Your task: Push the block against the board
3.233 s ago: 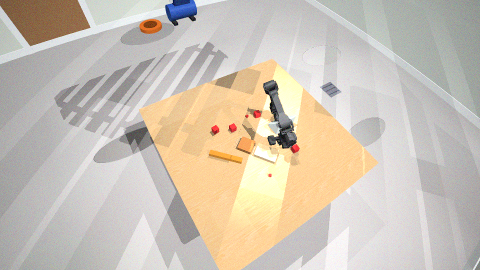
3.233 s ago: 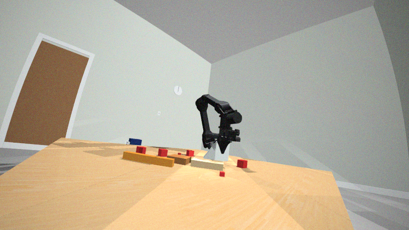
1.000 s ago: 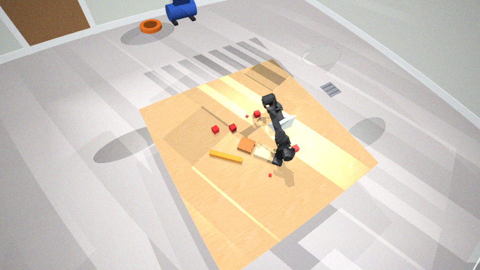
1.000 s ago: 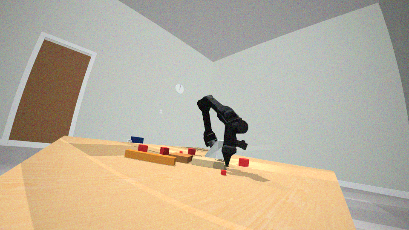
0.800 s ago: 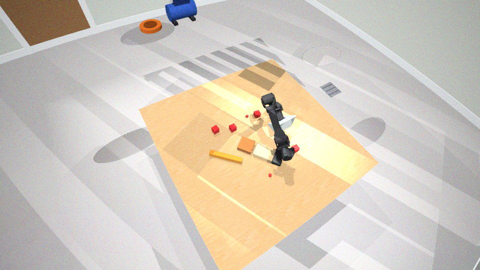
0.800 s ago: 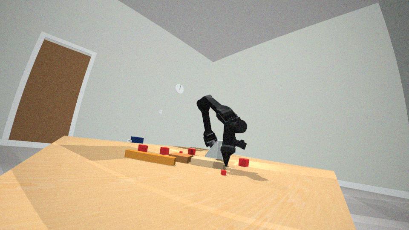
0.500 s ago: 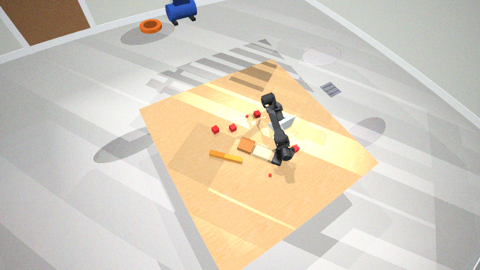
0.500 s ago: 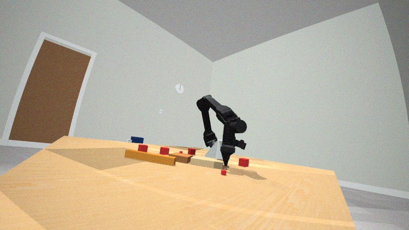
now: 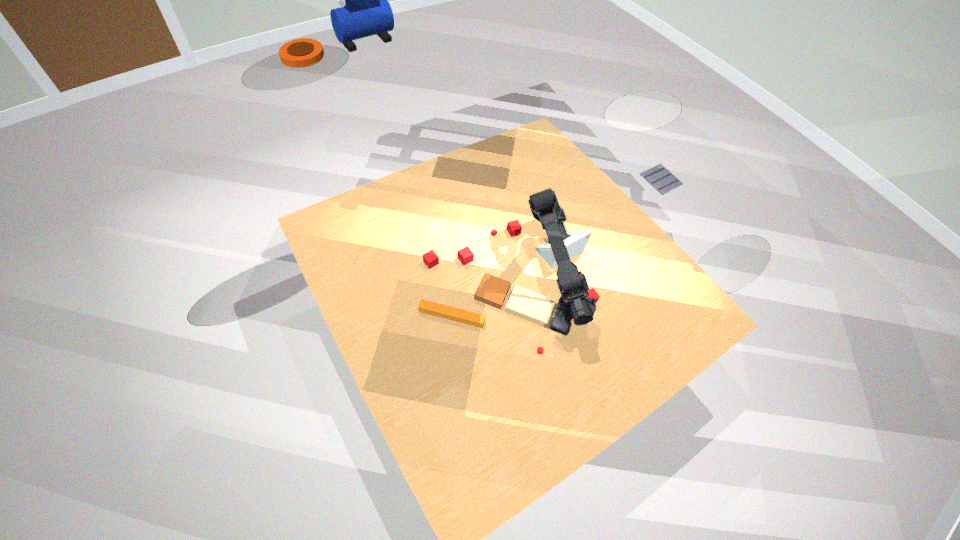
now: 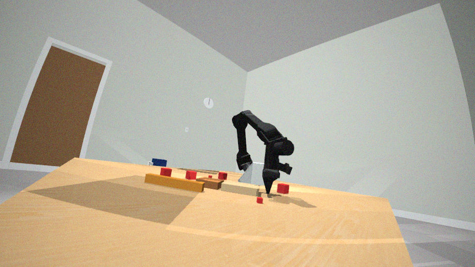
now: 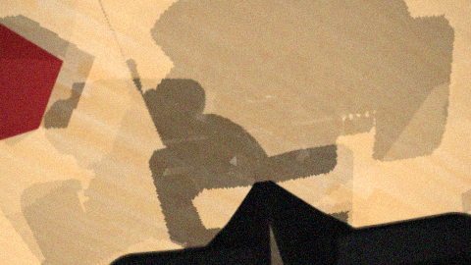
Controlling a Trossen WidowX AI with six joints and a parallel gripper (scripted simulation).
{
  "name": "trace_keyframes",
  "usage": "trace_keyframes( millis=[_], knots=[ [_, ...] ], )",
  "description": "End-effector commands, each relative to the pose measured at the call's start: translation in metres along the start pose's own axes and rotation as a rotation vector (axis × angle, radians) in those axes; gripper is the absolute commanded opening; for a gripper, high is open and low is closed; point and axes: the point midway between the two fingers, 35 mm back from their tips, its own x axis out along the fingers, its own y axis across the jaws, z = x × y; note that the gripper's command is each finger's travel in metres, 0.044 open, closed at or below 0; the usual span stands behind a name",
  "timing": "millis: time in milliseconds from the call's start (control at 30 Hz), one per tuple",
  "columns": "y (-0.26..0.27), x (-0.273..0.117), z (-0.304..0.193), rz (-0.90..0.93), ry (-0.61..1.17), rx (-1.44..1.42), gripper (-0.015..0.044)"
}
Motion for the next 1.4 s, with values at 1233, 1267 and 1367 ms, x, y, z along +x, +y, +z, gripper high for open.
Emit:
trace_keyframes(
  millis=[1233,1267,1367],
  knots=[
    [0.005,0.003,-0.01,0.007,-0.001,0.009,0.0],
    [0.005,0.003,-0.01,0.007,-0.001,0.009,0.0],
    [0.004,0.002,-0.011,0.007,-0.001,0.009,0.0]
  ],
)
